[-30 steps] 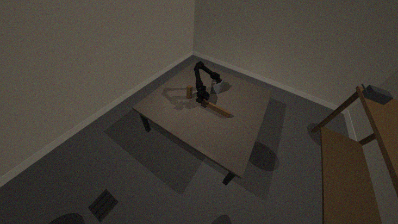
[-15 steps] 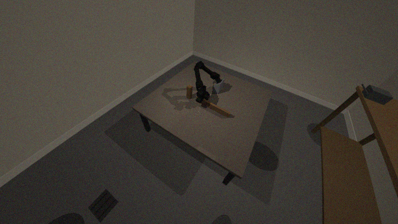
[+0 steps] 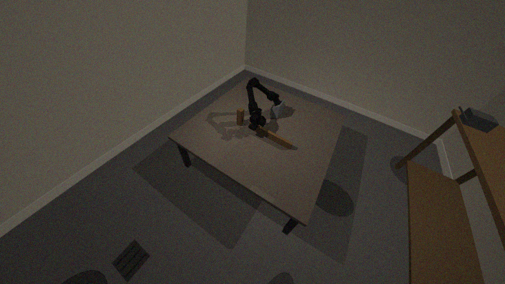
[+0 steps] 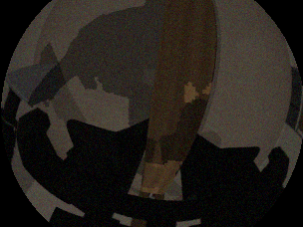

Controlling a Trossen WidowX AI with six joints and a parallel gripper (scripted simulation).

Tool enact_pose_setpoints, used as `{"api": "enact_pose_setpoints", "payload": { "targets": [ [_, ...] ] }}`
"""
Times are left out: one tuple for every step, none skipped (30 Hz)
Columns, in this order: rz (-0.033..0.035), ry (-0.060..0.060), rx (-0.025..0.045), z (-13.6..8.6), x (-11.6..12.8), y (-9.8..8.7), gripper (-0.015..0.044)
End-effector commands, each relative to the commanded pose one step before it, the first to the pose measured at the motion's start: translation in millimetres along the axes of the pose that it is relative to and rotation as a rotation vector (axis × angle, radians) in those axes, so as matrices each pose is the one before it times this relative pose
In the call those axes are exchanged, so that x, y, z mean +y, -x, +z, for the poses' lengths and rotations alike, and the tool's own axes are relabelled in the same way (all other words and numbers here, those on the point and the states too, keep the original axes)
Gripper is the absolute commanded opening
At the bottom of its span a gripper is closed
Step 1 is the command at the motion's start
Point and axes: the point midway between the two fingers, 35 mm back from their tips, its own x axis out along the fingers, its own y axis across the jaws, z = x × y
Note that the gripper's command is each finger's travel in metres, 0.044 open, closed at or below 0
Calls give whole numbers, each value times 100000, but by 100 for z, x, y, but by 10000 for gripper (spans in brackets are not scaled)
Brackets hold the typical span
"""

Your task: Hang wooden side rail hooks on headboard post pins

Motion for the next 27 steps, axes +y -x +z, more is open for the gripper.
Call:
{"api": "enact_pose_setpoints", "payload": {
  "targets": [
    [-1591, -980, -334, -65, -406, 603, 0],
    [0, 0, -1, 0, 0, 17, 0],
    [0, 0, -1, 0, 0, 17, 0],
    [0, 0, -1, 0, 0, 17, 0],
    [0, 0, -1, 0, 0, 17, 0],
    [0, 0, -1, 0, 0, 17, 0],
    [0, 0, -1, 0, 0, 17, 0],
    [0, 0, -1, 0, 0, 17, 0],
    [0, 0, -1, 0, 0, 17, 0],
    [0, 0, -1, 0, 0, 17, 0],
    [0, 0, -1, 0, 0, 17, 0],
    [0, 0, -1, 0, 0, 17, 0],
    [0, 0, -1, 0, 0, 17, 0],
    [0, 0, -1, 0, 0, 17, 0],
    [0, 0, -1, 0, 0, 17, 0],
    [0, 0, -1, 0, 0, 17, 0],
    [0, 0, -1, 0, 0, 17, 0],
    [0, 0, -1, 0, 0, 17, 0],
    [0, 0, -1, 0, 0, 17, 0],
    [0, 0, -1, 0, 0, 17, 0],
    [0, 0, -1, 0, 0, 17, 0],
    [0, 0, -1, 0, 0, 17, 0],
    [0, 0, -1, 0, 0, 17, 0],
    [0, 0, -1, 0, 0, 17, 0],
    [0, 0, -1, 0, 0, 17, 0],
    [0, 0, -1, 0, 0, 17, 0],
    [0, 0, -1, 0, 0, 17, 0]
  ]
}}
